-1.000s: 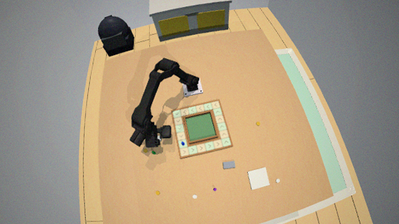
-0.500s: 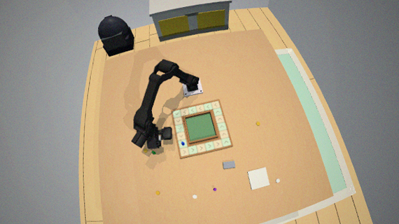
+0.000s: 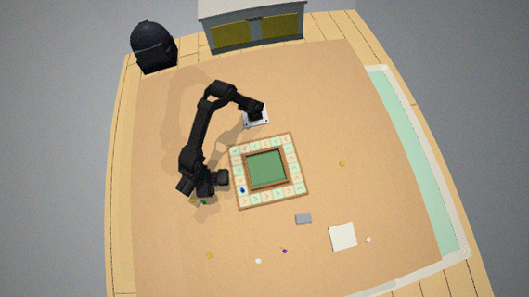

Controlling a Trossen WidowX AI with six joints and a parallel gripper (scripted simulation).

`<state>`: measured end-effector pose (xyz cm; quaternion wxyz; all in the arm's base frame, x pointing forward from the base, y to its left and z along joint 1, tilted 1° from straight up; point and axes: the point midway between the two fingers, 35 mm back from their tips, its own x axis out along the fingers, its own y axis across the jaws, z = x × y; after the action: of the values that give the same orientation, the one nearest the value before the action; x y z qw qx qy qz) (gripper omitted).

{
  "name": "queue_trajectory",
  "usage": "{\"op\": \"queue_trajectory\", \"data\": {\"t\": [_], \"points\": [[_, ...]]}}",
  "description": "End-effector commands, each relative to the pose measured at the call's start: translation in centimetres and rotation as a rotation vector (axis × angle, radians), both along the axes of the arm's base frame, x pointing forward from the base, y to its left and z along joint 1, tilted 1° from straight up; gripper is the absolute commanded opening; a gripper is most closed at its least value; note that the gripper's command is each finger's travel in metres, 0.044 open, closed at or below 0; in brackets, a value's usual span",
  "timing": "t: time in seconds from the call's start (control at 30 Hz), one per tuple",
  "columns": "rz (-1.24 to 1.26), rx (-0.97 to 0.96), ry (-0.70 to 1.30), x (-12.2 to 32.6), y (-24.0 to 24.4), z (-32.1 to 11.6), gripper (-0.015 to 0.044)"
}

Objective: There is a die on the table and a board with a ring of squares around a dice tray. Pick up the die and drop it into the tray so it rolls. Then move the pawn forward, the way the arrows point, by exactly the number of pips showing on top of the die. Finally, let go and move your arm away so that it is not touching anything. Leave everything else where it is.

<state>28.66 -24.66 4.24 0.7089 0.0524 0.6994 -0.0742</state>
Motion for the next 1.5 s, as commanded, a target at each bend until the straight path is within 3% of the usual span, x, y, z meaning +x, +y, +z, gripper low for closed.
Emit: {"op": "queue_trajectory", "data": {"t": [0.0,0.17,0.87,1.07,1.47], "points": [[0.003,0.004,0.000,0.0,0.1,-0.2,0.0078],[0.003,0.004,0.000,0.0,0.0,0.2,0.0000],[0.003,0.004,0.000,-1.2,0.1,12.0,0.0000],[0.006,0.004,0.000,-1.0,0.5,12.0,0.0000],[0.051,0.011,-0.002,1.1,7.9,11.0,0.0000]]}}
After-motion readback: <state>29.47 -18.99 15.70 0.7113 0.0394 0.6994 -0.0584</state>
